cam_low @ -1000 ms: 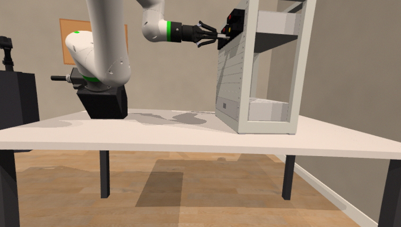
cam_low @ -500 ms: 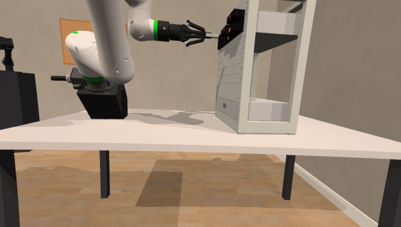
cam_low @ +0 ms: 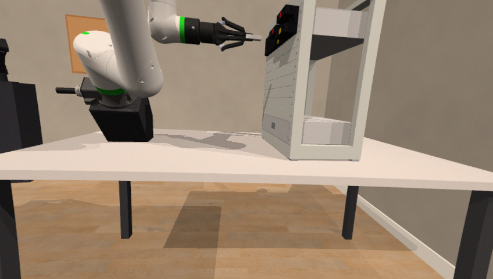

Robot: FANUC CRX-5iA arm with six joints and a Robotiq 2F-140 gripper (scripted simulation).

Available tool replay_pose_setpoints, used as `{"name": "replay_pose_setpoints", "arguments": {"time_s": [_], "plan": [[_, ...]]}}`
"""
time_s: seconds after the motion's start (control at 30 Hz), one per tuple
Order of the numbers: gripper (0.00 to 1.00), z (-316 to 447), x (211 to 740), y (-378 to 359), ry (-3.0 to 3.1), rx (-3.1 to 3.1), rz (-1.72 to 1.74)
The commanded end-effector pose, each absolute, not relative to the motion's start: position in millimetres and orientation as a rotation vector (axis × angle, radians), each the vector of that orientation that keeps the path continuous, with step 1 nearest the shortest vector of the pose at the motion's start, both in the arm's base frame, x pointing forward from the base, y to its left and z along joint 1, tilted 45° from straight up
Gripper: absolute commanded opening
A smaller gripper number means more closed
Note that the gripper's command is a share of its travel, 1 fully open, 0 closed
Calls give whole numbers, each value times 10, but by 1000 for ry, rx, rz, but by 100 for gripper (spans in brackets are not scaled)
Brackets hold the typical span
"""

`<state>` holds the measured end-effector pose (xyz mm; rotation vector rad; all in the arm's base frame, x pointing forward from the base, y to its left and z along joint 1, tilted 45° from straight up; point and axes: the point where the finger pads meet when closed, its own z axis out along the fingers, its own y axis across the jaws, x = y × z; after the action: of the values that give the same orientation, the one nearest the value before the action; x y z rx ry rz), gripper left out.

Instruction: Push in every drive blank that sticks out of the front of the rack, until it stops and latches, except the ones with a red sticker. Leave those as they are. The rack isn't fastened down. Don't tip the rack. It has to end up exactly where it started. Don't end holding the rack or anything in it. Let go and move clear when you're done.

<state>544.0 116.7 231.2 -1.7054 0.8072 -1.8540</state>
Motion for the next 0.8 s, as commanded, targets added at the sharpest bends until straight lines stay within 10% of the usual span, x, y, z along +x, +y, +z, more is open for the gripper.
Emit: {"name": "replay_pose_setpoints", "arguments": {"time_s": [0.0, 0.77], "plan": [[0, 2360, 5433, 1124, 807, -1706, -1854], [0, 3015, 5337, 475, 807, -1706, -1854]]}}
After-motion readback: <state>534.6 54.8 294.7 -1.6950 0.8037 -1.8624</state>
